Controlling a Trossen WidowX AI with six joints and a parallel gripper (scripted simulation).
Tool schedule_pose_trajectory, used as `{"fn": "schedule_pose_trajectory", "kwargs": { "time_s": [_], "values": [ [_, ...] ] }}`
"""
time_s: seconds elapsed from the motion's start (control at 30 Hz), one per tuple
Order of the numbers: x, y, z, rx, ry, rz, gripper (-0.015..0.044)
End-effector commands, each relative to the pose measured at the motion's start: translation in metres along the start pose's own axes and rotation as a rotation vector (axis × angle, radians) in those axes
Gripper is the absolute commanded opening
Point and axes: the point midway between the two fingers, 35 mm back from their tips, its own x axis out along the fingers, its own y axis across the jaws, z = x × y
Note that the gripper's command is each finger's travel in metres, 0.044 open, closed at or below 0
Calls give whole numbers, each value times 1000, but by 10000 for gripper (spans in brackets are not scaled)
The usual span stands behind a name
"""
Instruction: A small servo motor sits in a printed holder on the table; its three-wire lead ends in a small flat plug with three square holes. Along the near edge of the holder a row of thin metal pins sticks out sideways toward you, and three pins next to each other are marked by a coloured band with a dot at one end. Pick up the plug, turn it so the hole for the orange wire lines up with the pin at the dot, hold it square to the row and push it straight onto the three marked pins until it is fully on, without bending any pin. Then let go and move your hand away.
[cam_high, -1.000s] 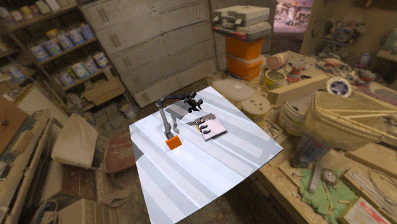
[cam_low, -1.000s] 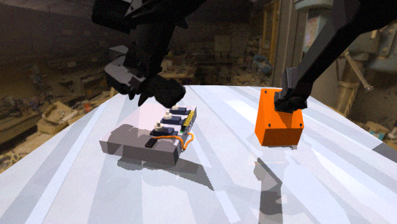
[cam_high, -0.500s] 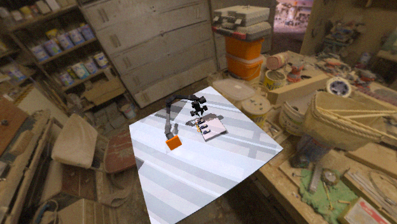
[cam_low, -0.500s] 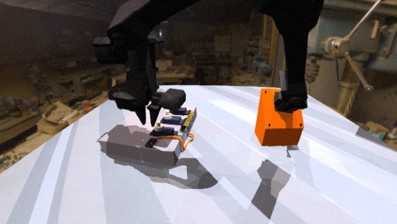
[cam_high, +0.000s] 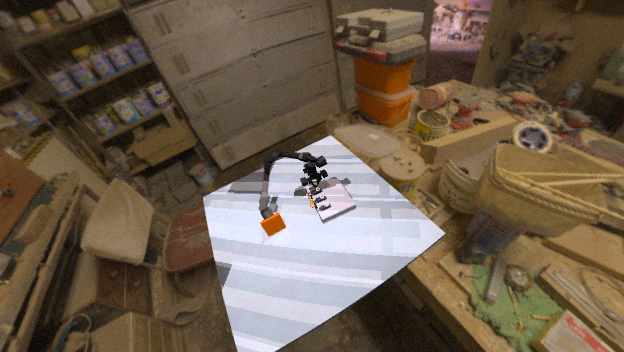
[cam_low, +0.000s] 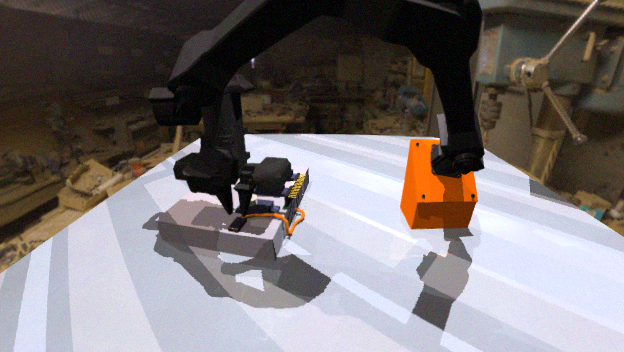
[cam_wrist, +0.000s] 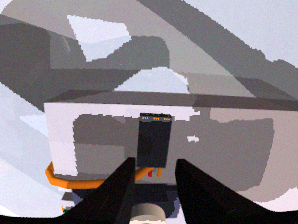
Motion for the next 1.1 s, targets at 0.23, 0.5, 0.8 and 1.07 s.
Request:
{"fn": "schedule_pose_trajectory", "kwargs": {
  "time_s": [0.23,0.5,0.8,1.07],
  "values": [
    [13,1,-1,8,-5,3,115],
    [17,1,-1,8,-5,3,88],
    [3,0,-1,8,-3,2,0],
    [-41,1,-1,8,-2,3,0]
  ]
}}
